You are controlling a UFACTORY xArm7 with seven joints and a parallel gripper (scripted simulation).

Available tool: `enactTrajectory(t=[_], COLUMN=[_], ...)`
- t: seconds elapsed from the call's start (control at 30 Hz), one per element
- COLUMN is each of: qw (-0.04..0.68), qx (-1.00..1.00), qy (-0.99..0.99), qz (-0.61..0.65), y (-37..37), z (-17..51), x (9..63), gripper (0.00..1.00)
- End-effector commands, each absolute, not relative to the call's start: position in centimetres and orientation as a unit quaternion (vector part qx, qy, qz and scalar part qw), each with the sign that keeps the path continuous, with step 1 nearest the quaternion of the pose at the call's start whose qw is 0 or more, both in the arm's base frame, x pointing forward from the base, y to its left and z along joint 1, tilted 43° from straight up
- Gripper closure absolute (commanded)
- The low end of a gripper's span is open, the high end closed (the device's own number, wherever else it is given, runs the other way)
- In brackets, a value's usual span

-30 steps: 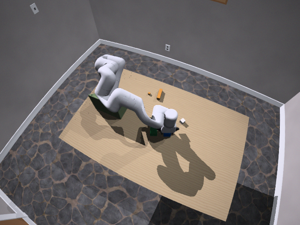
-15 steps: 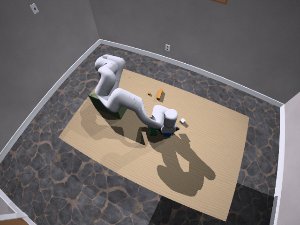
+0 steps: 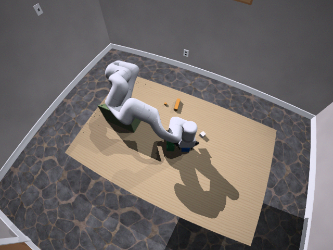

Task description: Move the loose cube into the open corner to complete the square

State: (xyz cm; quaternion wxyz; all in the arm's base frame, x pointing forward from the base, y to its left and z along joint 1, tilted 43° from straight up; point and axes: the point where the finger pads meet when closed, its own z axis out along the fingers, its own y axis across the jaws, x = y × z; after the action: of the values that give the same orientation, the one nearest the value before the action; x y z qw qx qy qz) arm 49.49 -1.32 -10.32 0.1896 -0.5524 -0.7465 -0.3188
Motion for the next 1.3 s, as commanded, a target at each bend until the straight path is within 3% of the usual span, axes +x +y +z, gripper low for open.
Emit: enactTrajectory(t=[0.0,1.27], qw=[0.187,0.187], qx=[-0.553,-0.553], qy=[-0.746,-0.746], qz=[-0.319,-0.319], y=[-1.5,-6.6], z=[-10.2,-4.8], x=[49.6,49.1], gripper=[0.16,0.16])
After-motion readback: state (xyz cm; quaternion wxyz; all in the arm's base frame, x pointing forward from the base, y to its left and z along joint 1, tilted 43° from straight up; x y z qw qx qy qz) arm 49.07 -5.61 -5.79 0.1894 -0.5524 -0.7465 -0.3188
